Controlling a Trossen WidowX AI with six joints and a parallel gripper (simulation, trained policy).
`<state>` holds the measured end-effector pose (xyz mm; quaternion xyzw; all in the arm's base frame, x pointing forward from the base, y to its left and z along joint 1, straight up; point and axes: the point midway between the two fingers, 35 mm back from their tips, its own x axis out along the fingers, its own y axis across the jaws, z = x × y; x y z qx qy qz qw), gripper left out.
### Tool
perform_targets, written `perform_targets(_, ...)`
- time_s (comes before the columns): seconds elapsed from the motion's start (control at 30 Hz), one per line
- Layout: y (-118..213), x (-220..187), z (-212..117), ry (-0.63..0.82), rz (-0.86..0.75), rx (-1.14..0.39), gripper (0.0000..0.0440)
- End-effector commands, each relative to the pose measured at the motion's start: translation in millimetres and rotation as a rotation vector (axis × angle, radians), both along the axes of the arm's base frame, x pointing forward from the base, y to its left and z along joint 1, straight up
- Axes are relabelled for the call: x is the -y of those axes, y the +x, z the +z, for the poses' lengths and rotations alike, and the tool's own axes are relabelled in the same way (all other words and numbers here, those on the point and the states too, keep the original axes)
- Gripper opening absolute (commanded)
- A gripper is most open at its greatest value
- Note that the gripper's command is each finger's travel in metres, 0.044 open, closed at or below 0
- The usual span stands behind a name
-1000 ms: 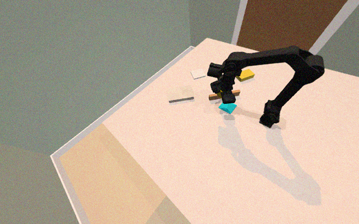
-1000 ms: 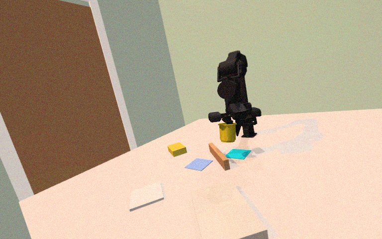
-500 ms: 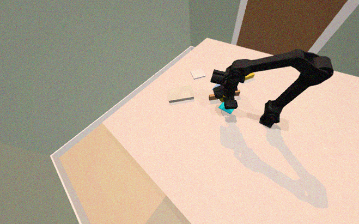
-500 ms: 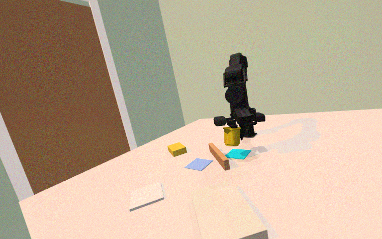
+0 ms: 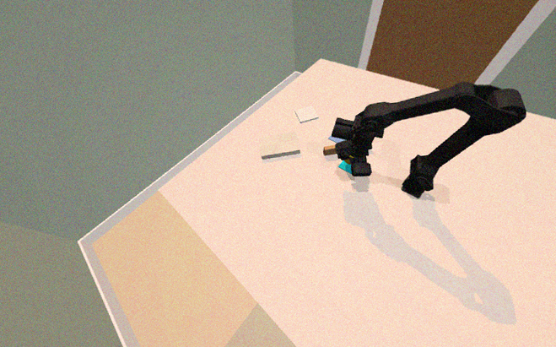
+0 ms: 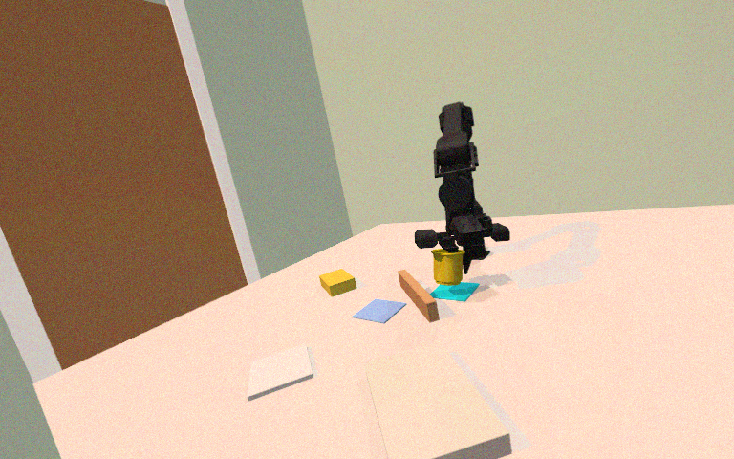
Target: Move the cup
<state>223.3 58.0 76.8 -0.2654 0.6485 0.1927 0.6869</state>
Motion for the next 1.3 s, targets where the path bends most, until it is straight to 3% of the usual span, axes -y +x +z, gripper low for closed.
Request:
perform_targets(0.0, -7.7, 2.8, -7.4, -0.006, -0.018, 0.002, 0.0044)
perform_targets(0.37, -7.7, 6.7, -17.6, 0.012, -0.049, 0.049, 0.0068)
perform_targets(0.6, 1.3, 4.4, -9.0, 0.062, -0.072, 0.117, 0.0171)
perform_targets(0.73, 4.3, 3.3, -2.3, 0.088, -0.076, 0.153, 0.0167)
perform_targets(1.27, -9.7, 4.8, 18.2, 0.162, -0.103, 0.207, 0.0237)
